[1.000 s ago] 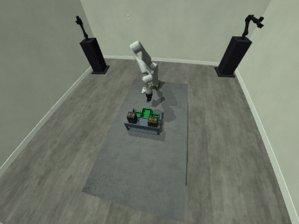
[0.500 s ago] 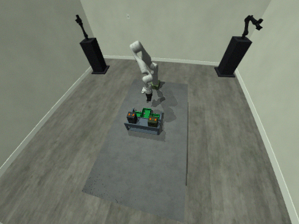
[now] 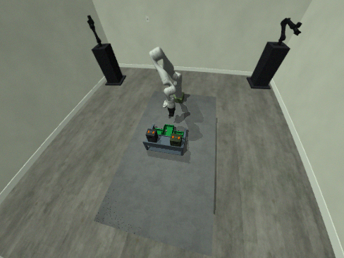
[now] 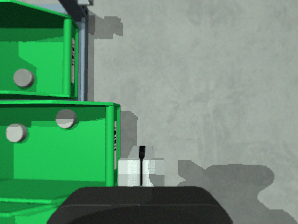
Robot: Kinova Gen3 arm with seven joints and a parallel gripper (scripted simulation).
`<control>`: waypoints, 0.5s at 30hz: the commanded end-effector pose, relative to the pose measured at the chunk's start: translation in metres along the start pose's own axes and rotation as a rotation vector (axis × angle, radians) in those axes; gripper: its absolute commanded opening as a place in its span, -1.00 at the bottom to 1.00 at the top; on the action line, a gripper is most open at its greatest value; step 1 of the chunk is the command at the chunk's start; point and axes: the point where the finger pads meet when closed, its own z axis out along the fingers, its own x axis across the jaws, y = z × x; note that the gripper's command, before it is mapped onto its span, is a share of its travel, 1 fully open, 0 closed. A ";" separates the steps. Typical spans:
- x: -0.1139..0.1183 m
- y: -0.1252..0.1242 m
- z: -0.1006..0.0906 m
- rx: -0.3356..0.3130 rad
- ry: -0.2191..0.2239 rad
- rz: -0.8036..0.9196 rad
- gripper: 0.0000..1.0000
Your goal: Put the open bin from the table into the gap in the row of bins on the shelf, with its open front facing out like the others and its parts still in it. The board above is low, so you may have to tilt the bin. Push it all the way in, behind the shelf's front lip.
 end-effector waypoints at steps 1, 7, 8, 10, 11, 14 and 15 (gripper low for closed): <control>-0.001 0.000 -0.001 0.000 -0.002 0.000 -1.00; -0.001 0.000 0.000 0.000 -0.002 0.000 -1.00; -0.001 0.000 0.000 0.000 -0.002 0.000 -1.00; -0.001 0.000 0.000 0.000 -0.002 0.000 -1.00; -0.001 0.000 0.001 0.000 -0.002 0.000 -1.00; -0.001 0.000 0.003 0.000 -0.002 0.000 -1.00; -0.001 0.000 0.005 0.000 -0.002 0.000 -1.00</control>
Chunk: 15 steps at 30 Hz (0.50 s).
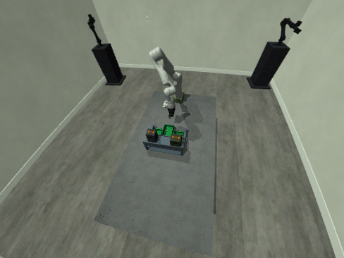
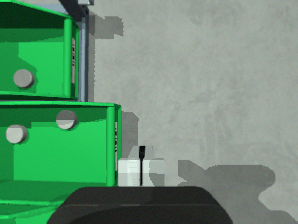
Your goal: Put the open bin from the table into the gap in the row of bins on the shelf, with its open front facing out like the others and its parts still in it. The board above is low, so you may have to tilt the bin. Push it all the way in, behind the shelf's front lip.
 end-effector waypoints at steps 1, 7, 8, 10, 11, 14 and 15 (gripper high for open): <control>0.000 0.001 0.003 -0.001 0.002 -0.002 -1.00; 0.001 0.001 0.010 -0.001 0.002 -0.002 -1.00; 0.001 0.001 0.013 -0.001 0.002 -0.002 -1.00; 0.001 0.001 0.018 -0.001 0.002 -0.002 -1.00; 0.001 0.001 0.020 -0.001 0.002 -0.002 -1.00; 0.001 0.001 0.029 -0.001 0.002 -0.002 -1.00; 0.001 0.001 0.033 -0.001 0.002 -0.002 -1.00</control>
